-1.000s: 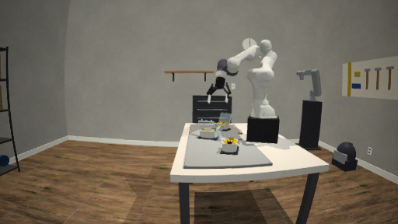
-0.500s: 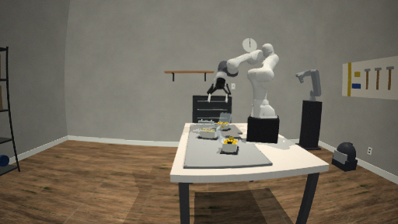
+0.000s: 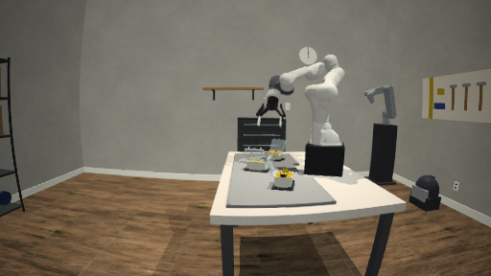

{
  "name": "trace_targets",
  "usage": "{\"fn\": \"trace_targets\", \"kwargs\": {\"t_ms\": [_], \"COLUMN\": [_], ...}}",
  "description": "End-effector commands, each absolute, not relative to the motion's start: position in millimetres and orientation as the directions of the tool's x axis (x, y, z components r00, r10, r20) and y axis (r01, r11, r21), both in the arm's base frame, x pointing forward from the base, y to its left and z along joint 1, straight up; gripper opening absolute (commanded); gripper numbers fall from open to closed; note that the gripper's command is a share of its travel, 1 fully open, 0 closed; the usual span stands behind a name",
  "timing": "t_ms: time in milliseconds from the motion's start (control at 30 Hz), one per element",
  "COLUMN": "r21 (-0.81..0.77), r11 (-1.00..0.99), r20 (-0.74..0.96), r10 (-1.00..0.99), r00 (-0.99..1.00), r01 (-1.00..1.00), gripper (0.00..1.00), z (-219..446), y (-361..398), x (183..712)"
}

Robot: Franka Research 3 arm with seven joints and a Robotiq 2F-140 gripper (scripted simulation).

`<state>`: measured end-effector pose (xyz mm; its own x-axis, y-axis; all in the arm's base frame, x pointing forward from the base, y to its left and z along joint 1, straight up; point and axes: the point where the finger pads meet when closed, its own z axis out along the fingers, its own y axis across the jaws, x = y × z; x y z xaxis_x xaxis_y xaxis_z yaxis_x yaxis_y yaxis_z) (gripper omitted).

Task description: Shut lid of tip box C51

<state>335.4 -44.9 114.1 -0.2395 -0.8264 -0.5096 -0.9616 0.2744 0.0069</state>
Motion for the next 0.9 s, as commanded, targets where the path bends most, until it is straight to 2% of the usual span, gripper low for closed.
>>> {"fn": "trace_targets", "kwargs": {"t_ms": [0, 867], "r21": [0.0, 0.0], "r11": [0.255, 0.255], "r20": [-0.506, -0.506], "r10": [-0.834, -0.834], "r00": [-0.22, -0.22], "r01": [-0.967, -0.967], "gripper": [1.0, 1.0], "z": [104.5, -15.5], "y": [-45.6, -44.8], "x": [334.3, 334.5]}}
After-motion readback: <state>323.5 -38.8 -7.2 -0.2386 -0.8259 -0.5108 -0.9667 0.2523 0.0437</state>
